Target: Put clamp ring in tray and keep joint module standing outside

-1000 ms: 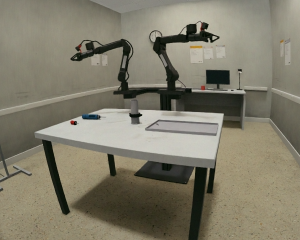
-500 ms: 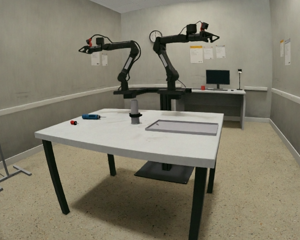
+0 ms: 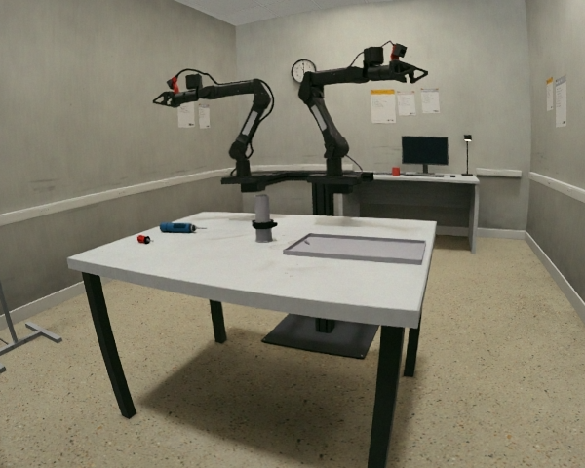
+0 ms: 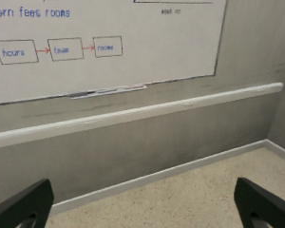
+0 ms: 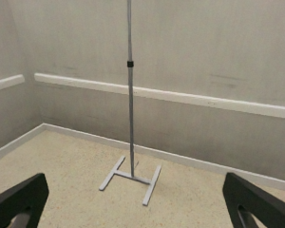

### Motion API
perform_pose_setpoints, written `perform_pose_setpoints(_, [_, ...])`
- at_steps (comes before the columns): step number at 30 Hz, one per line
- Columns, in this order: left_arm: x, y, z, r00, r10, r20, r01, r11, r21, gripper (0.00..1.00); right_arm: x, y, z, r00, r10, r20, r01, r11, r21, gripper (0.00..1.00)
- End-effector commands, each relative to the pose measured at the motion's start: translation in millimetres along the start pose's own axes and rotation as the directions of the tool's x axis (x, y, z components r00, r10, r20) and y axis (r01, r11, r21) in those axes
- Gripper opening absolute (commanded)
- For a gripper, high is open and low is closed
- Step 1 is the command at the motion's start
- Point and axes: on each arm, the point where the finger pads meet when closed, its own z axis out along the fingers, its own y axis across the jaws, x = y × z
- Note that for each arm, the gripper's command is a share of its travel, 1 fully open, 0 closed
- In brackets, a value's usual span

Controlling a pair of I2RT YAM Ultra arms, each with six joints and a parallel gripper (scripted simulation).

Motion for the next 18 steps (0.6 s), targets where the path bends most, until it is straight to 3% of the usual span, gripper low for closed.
perform_pose_setpoints(1, [-18.6, 0.0, -0.2, 0.999, 0.000, 0.038, 0.000, 1.000, 0.003, 1.00, -29.0, -1.7, -7.5, 0.997, 0.007, 0.077, -0.008, 1.000, 0.008, 1.00])
perform_pose_setpoints(18, [-18.6, 0.0, -0.2, 0.999, 0.000, 0.038, 0.000, 1.000, 0.003, 1.00, -21.0, -0.3, -4.4, 0.999, 0.001, 0.048, -0.001, 1.000, 0.002, 1.00])
